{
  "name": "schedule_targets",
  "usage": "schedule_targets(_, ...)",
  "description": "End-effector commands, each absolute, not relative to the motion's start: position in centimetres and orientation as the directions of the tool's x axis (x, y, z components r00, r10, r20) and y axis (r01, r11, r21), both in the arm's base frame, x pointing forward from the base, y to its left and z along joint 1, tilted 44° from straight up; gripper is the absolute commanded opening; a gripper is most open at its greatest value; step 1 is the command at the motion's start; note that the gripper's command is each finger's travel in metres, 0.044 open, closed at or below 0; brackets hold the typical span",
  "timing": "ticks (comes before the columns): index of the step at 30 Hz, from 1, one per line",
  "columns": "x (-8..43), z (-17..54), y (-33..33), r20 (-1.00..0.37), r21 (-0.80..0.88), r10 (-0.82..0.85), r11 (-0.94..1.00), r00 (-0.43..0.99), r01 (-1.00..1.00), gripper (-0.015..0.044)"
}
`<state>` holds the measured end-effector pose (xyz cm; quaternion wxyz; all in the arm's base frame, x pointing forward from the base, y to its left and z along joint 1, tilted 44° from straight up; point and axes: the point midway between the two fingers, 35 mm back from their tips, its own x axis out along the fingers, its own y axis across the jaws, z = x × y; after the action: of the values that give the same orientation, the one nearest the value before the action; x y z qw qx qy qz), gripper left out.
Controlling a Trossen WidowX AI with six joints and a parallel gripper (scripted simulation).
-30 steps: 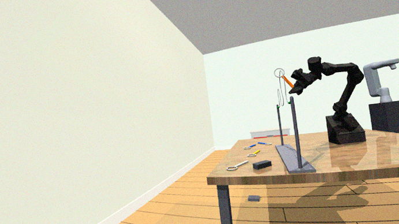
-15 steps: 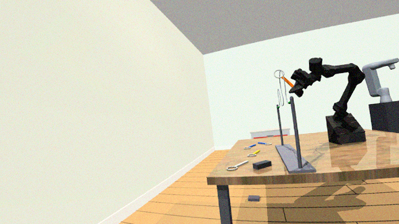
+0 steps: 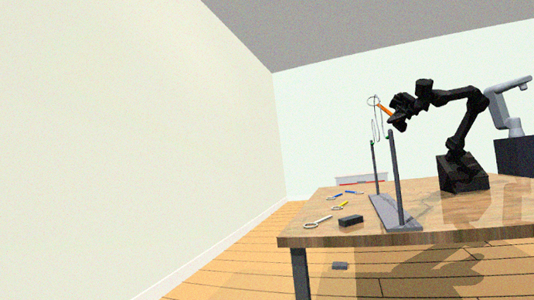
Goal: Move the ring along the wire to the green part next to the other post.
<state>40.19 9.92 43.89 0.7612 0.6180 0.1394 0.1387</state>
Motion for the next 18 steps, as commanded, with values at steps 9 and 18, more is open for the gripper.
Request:
schedule_targets(9, 39.86, 44.71, 9.98, 0.044, 0.997, 0.379, 0.045, 0.925, -0.066, -0.0150)
schedule_targets(18, 39.87, 45.11, 9.99, 0.099, 0.995, 0.366, -0.065, 0.925, -0.081, -0.0150)
